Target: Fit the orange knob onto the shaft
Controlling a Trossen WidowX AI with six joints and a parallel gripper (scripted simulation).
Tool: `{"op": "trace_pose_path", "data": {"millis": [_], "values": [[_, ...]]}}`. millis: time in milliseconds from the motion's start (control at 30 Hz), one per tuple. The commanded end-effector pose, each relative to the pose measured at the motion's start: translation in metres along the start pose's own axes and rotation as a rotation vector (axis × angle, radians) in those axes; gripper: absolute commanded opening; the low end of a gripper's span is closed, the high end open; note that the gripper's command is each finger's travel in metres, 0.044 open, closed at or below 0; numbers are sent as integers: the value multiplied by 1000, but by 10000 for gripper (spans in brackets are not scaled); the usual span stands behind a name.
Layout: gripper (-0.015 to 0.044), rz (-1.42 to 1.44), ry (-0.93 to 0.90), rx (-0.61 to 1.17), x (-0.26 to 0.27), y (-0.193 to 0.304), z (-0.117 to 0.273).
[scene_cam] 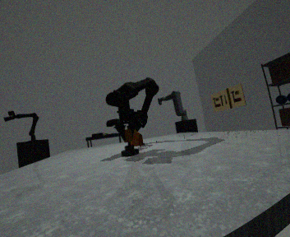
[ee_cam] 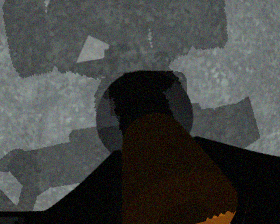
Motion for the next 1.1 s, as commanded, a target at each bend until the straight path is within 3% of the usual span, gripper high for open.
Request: {"op": "trace_pose_path", "data": {"millis": [0, 700, 1067], "values": [[0, 6, 0, -2, 1, 0, 0], [0, 6, 0, -2, -1, -1, 3], [0, 216, 0, -2, -1, 0, 1]]}}
Point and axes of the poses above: the point midway between the two fingers, 35 mm back from their tips, its own z axis back along the fingers, its own x axis across the jaws, y = z × x, the point moved 4 cm from there along z, back along the fingers, and after that the axes turned 14 degrees about z, right-handed, at the moved point
